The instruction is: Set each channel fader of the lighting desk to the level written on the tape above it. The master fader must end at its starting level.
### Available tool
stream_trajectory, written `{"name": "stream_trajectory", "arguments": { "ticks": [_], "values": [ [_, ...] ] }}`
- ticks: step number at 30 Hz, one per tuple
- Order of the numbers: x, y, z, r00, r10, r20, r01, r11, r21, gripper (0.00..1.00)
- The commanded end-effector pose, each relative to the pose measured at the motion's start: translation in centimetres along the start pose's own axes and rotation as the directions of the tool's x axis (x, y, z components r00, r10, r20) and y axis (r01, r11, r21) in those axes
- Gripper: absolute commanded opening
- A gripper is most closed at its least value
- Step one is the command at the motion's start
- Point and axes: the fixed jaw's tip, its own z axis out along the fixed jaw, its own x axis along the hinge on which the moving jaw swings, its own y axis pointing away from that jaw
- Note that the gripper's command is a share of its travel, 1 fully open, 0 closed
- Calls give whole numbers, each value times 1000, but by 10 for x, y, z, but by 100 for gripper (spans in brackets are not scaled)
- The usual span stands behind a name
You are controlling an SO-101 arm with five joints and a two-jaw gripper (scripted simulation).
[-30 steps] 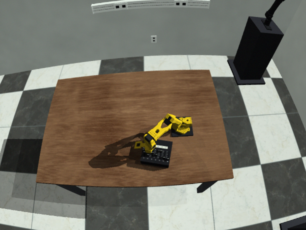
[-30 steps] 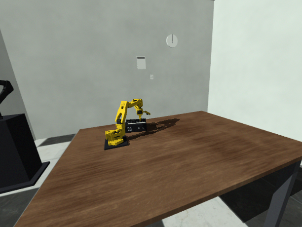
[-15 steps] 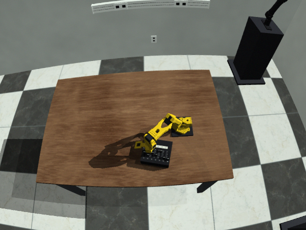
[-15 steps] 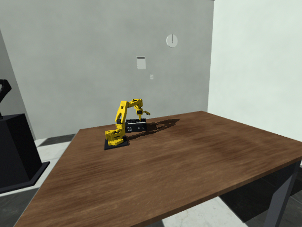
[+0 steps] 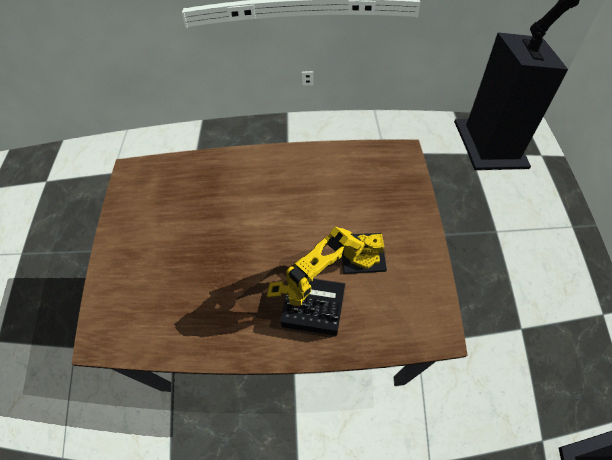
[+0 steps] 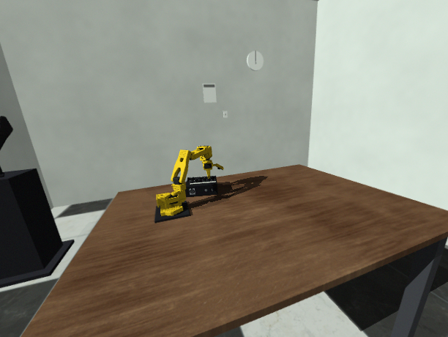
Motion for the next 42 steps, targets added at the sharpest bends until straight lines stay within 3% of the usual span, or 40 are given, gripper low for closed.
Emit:
{"name": "stream_trajectory", "arguments": {
  "ticks": [1,19,42],
  "values": [
    [-1,-3,3,1000,4,-15,-4,1000,19,0],
    [-1,-3,2,1000,4,-13,-4,1000,17,0],
    [-1,-4,-12,1000,4,15,-4,1000,-22,0]
  ]
}}
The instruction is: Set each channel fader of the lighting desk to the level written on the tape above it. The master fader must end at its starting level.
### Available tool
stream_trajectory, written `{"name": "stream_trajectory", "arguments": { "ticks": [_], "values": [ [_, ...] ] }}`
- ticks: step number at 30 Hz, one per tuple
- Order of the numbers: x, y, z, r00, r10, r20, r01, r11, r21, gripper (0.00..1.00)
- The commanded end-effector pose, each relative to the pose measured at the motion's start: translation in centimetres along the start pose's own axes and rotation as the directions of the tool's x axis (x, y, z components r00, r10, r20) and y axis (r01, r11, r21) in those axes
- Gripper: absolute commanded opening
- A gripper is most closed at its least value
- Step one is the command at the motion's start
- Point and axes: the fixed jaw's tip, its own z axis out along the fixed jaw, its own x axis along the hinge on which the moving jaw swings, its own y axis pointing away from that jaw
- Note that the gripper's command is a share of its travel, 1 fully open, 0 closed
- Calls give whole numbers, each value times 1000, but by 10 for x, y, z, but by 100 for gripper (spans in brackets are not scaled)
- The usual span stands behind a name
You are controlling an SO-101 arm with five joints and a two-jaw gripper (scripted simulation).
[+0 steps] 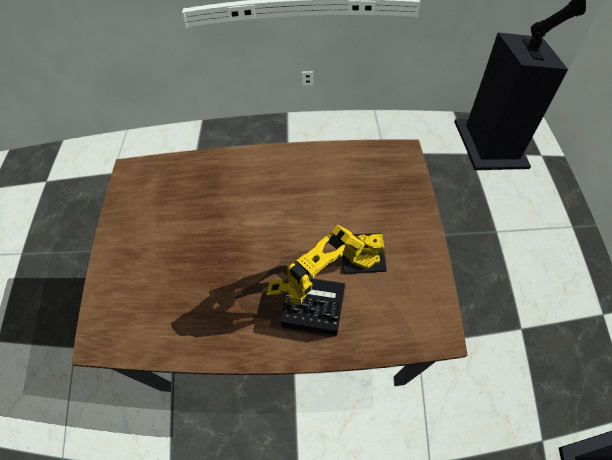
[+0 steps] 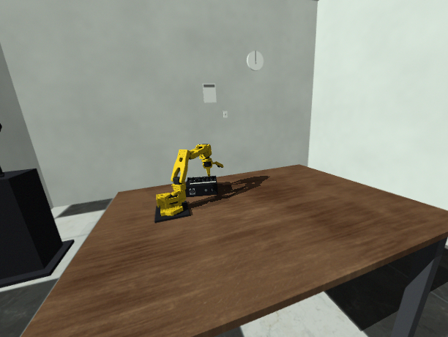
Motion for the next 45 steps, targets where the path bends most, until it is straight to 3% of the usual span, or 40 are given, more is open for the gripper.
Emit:
{"name": "stream_trajectory", "arguments": {
  "ticks": [1,27,45],
  "values": [
    [0,-5,-2,1000,4,-8,-4,1000,10,0],
    [3,-8,-6,1000,4,-7,-4,1000,9,0],
    [55,-36,-31,1000,4,-20,-4,1000,17,0]
  ]
}}
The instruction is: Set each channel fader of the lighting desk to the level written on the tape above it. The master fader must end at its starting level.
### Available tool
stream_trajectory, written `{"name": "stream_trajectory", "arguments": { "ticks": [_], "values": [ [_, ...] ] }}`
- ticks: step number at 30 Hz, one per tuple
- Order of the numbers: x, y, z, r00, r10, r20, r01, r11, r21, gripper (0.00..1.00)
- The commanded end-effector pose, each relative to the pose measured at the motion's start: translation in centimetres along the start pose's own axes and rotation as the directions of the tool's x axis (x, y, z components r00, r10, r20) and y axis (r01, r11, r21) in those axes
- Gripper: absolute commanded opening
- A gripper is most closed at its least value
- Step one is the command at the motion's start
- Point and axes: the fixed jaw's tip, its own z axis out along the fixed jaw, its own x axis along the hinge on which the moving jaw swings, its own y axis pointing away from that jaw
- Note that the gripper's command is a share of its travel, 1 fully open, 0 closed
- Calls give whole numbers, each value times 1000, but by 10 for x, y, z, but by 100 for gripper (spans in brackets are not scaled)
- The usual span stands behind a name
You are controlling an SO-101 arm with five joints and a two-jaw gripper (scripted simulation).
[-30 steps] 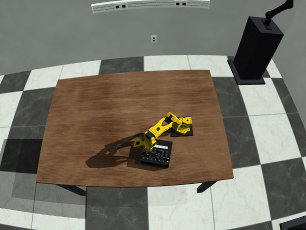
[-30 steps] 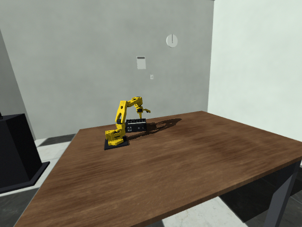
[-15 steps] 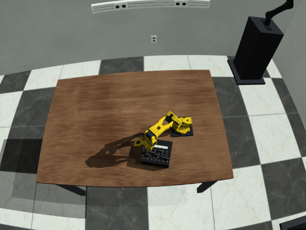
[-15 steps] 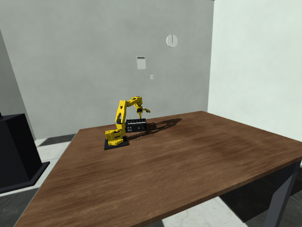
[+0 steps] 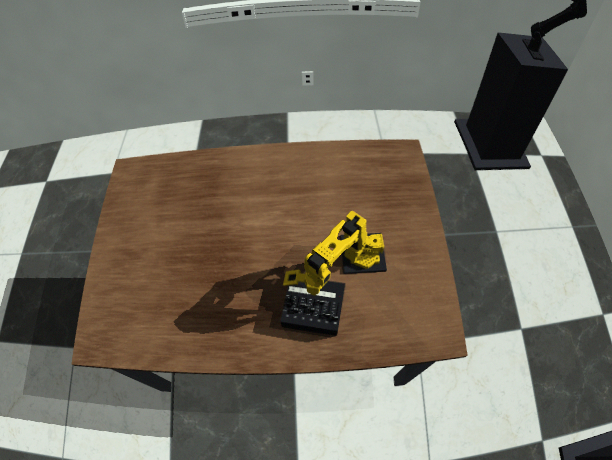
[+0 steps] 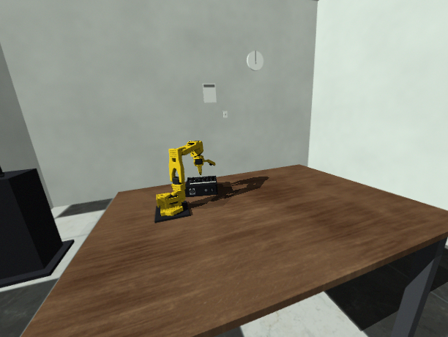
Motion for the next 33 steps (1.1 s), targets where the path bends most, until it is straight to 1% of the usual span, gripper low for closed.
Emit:
{"name": "stream_trajectory", "arguments": {
  "ticks": [1,7,33],
  "values": [
    [17,-12,-7,1000,-3,-2,3,1000,-2,0],
    [24,-18,-8,1000,-3,-4,3,1000,0,0],
    [25,-18,-8,1000,-3,-5,3,1000,1,0]
  ]
}}
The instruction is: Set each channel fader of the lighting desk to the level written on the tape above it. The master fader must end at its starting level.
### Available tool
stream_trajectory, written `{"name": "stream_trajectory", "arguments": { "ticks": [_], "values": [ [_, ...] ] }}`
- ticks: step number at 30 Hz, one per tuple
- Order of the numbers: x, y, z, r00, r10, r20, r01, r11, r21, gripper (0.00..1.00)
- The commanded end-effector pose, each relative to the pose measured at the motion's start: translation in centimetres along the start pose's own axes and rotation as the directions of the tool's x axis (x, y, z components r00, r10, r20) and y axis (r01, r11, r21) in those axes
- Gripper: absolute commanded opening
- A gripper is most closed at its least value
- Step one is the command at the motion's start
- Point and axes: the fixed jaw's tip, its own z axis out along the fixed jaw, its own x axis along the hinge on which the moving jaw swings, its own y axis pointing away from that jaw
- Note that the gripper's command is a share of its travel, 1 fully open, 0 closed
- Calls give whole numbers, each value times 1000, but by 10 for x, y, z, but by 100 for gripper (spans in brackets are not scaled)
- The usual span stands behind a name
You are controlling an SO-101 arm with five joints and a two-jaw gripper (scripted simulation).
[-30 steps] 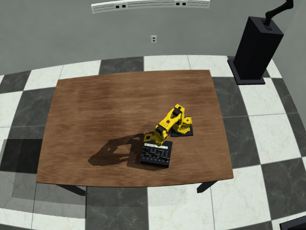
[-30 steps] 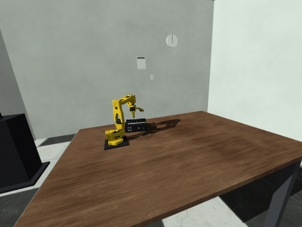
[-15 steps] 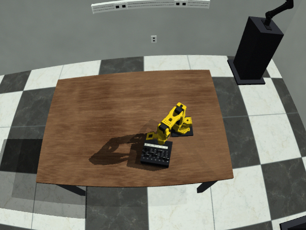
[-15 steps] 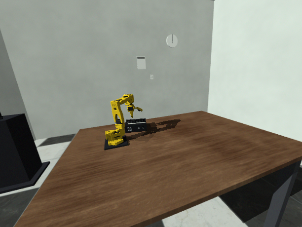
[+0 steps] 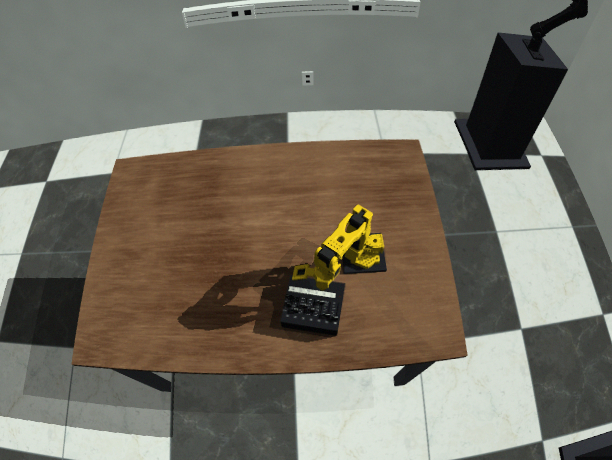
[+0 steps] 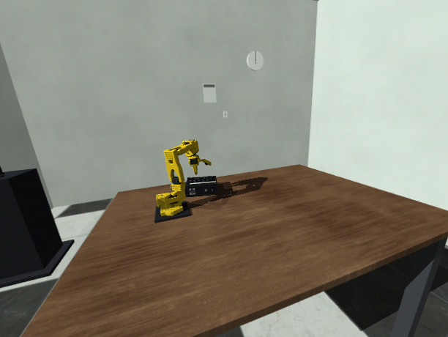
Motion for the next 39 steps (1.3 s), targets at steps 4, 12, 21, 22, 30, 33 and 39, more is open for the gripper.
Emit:
{"name": "stream_trajectory", "arguments": {
  "ticks": [4,12,21,22,30,33,39],
  "values": [
    [6,-2,1,1000,-4,-11,4,1000,18,0],
    [7,-2,2,1000,-4,-12,4,1000,20,0],
    [7,-1,5,1000,-4,-14,4,1000,24,0],
    [7,-1,7,1000,-4,-15,4,1000,26,0],
    [7,-2,15,1000,-3,-20,4,999,36,0],
    [7,-2,19,1000,-3,-22,4,999,41,0],
    [8,-2,24,1000,-3,-25,4,999,47,0]
  ]
}}
